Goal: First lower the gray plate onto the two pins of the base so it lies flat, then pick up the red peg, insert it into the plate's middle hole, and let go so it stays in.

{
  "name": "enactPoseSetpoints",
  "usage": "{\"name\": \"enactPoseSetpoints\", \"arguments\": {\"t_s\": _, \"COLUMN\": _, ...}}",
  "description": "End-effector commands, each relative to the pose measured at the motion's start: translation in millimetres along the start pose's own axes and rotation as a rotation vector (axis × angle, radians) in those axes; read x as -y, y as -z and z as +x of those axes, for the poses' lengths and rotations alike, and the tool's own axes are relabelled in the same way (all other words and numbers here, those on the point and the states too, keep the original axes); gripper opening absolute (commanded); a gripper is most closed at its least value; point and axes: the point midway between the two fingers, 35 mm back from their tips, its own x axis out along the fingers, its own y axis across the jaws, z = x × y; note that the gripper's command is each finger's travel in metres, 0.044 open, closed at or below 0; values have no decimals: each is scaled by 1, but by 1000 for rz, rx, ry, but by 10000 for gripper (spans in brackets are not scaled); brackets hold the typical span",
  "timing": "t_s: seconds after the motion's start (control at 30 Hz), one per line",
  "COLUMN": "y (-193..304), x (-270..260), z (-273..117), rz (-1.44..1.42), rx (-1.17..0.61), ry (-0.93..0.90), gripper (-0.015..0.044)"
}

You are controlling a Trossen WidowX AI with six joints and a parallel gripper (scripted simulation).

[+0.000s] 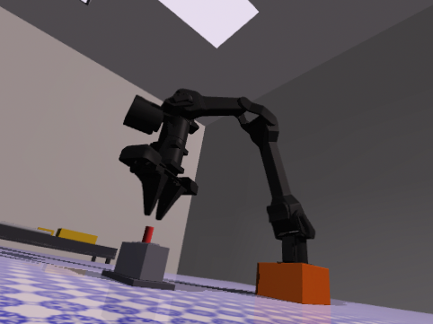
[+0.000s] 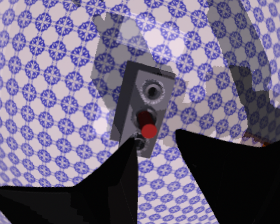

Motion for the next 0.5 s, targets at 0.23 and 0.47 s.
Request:
{"name": "enactPoseSetpoints", "arguments": {"t_s": 0.23, "y": 0, "x": 1, "z": -7, "rz": -6, "rx": -1, "ry": -6, "gripper": 150}}
{"name": "enactPoseSetpoints", "arguments": {"t_s": 0.47, "y": -1, "x": 2, "z": -11, "rz": -6, "rx": -1, "ry": -6, "gripper": 150}}
